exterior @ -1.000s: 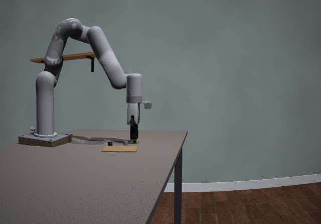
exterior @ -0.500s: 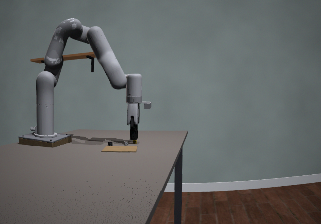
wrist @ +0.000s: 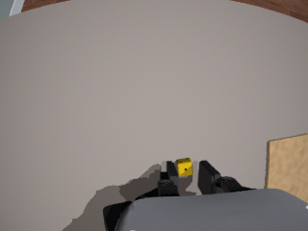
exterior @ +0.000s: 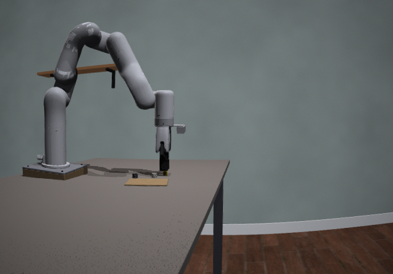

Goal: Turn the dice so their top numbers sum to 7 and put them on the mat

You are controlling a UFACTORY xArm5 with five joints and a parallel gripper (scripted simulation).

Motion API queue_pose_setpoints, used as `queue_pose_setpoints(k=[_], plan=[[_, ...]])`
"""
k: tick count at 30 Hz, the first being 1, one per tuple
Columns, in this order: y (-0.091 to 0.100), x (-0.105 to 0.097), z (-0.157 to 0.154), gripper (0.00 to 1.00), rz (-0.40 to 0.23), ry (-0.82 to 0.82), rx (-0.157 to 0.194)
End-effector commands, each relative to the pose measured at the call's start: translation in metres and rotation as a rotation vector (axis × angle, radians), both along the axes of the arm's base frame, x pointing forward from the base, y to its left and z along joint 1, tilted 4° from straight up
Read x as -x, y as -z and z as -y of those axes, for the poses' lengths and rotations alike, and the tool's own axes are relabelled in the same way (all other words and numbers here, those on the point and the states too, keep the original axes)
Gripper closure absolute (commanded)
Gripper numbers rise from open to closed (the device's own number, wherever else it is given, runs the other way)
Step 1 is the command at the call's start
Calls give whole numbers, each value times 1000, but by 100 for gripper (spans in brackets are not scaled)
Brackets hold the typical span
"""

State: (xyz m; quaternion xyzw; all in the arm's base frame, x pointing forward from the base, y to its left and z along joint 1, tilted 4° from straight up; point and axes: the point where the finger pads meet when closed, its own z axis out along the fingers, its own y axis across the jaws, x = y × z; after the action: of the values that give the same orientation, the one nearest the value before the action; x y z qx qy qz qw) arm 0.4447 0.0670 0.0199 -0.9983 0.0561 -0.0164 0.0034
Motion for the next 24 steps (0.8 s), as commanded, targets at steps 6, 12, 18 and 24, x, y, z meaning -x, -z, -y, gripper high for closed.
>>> queue_pose_setpoints(k=[6,12,18,24], plan=[[-1,-1,0,69,4,0,-1],[-1,-1,0,69,4,0,-1],[-1,-2,0,69,4,0,-1],[-1,-3,1,69,4,0,0]])
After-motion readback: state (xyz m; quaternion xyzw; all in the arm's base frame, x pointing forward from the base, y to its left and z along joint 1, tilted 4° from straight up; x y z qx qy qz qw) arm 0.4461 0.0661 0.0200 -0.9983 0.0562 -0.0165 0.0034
